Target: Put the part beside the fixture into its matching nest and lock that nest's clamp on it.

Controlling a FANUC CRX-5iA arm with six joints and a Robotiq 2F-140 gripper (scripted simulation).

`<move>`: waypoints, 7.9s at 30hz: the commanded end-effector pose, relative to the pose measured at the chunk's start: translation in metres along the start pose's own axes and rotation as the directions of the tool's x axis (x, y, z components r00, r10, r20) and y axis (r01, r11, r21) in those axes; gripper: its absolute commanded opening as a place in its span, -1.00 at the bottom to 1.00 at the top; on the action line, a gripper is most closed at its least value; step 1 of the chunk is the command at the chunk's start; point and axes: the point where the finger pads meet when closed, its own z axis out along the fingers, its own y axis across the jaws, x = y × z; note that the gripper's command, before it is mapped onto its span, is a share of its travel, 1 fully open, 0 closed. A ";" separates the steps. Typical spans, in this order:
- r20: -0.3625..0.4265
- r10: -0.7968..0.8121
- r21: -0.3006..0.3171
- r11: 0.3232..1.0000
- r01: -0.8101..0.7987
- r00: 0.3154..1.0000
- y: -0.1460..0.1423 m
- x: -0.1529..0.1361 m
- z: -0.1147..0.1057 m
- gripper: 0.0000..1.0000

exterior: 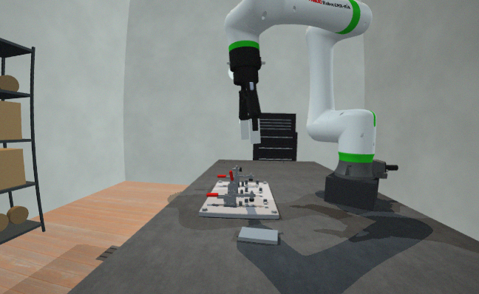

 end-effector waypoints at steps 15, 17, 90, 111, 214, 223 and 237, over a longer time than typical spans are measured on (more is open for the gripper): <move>-0.075 0.203 0.049 0.979 -0.200 0.976 0.000 -0.024 0.018 1.00; -0.075 0.203 0.049 0.979 -0.200 0.976 0.000 -0.024 0.018 1.00; -0.075 0.203 0.049 0.979 -0.200 0.976 0.000 -0.024 0.018 0.16; -0.075 0.203 0.049 0.979 -0.200 0.976 0.000 -0.024 0.018 -0.44; -0.076 0.204 0.046 0.979 -0.201 0.976 0.027 0.113 0.035 -0.44; -0.076 0.204 0.046 0.979 -0.201 0.976 0.026 0.116 0.072 -0.44; -0.076 0.204 0.046 0.979 -0.201 0.976 0.024 0.120 0.118 -0.44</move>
